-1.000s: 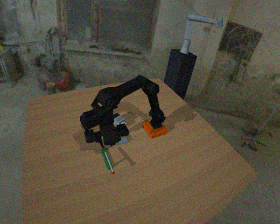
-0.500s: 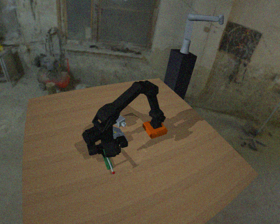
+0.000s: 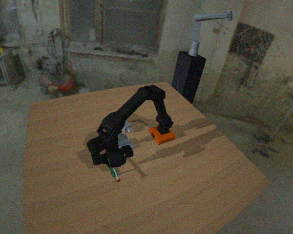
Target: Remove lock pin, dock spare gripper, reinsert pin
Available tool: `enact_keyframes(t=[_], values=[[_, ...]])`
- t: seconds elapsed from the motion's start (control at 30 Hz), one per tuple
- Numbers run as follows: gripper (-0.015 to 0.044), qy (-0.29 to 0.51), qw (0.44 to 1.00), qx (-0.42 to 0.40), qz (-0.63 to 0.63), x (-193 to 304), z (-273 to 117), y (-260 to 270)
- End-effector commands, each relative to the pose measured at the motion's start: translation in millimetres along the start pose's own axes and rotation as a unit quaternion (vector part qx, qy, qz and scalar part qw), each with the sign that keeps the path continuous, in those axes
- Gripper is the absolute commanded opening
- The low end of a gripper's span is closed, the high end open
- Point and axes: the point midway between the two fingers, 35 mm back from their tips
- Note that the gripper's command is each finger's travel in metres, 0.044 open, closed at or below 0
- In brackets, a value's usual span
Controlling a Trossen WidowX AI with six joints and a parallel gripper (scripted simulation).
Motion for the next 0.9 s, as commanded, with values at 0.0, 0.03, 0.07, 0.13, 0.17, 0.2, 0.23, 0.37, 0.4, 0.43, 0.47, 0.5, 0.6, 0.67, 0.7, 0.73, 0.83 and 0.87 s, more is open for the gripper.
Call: enact_keyframes(t=[0.0, 0.03, 0.07, 0.13, 0.17, 0.2, 0.23, 0.37, 0.4, 0.43, 0.47, 0.5, 0.6, 0.67, 0.7, 0.73, 0.83, 0.87], values=[[0.018, 0.002, 1.0, 0.0, -0.002, 1.1, 6.7, -0.1], [0.018, 0.002, 1.0, 0.0, -0.002, 1.2, 8.3, -0.1], [0.018, 0.002, 1.0, 0.0, -0.002, 1.3, 9.9, -0.1], [0.018, 0.002, 1.0, 0.0, -0.002, 1.6, 13.2, 0.0], [0.018, 0.002, 1.0, 0.0, -0.002, 1.8, 14.8, 0.0], [0.018, 0.002, 1.0, 0.0, -0.002, 1.9, 16.4, 0.1], [0.018, 0.002, 1.0, 0.0, -0.002, 2.1, 18.0, 0.1], [0.018, 0.002, 1.0, 0.0, -0.002, 2.7, 24.5, 0.4], [0.018, 0.002, 1.0, 0.0, -0.002, 2.9, 26.1, 0.5], [0.018, 0.002, 1.0, 0.0, -0.002, 3.1, 27.7, 0.6], [0.018, 0.002, 1.0, 0.0, -0.002, 3.3, 29.3, 0.7], [0.018, 0.002, 1.0, 0.0, -0.002, 3.5, 30.9, 0.8], [0.018, 0.002, 1.0, 0.0, -0.002, 3.9, 34.6, 1.1], [0.018, 0.002, 1.0, 0.0, -0.002, 3.9, 34.8, 1.1], [0.018, 0.002, 1.0, 0.0, -0.002, 3.9, 34.8, 1.1], [0.0154, 0.002, 1.0, 0.0, -0.002, 3.9, 34.8, 1.1], [0.0075, 0.002, 1.0, 0.0, -0.002, 3.9, 34.8, 1.1], [0.0049, 0.002, 1.0, 0.0, -0.002, 3.9, 34.8, 1.1]])
Point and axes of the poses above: the point midway between the two fingers, 35 mm back from their tips, its own z axis out along the fingers, its own y axis across the jaws, x = y × z, and after that the axes turned 5 degrees about z, right-handed
